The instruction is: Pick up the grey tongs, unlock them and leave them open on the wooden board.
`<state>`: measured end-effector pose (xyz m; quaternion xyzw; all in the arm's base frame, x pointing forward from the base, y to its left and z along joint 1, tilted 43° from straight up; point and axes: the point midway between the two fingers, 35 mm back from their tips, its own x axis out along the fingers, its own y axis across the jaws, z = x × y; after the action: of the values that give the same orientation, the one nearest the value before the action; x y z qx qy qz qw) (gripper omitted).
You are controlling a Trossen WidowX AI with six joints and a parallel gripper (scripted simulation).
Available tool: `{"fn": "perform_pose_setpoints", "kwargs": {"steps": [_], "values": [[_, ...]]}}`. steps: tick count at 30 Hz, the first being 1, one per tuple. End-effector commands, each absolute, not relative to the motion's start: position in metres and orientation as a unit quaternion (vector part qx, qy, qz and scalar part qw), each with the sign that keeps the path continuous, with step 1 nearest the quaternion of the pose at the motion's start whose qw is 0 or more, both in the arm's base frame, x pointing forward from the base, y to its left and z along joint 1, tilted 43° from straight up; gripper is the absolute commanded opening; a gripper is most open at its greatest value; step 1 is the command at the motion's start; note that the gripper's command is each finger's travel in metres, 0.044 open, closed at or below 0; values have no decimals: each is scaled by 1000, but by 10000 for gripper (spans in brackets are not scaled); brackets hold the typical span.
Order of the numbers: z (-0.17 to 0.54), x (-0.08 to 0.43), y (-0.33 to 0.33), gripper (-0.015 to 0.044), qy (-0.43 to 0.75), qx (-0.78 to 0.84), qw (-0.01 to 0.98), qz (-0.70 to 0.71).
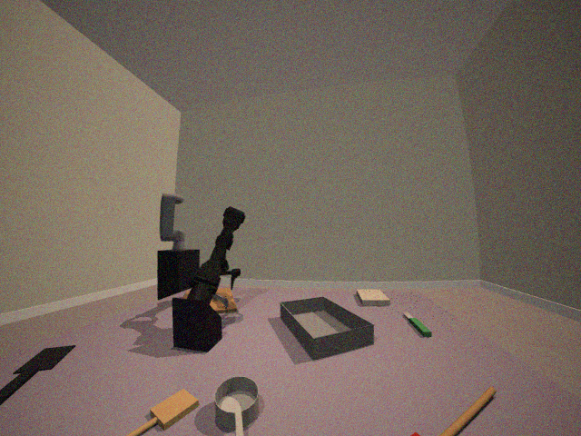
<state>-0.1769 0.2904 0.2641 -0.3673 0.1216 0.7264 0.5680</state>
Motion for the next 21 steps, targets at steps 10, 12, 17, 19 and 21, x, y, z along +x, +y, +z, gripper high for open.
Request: {"fn": "perform_pose_setpoints", "kwargs": {"steps": [10, 12, 17, 19, 21], "values": [[279, -93, 316, 440, 161, -332, 657, 658], [278, -59, 319, 440, 182, -322, 692, 620], [275, 14, 315, 440, 230, -299, 758, 532], [274, 45, 308, 440, 246, -287, 785, 490], [271, 75, 298, 440, 267, -273, 809, 446]]}}
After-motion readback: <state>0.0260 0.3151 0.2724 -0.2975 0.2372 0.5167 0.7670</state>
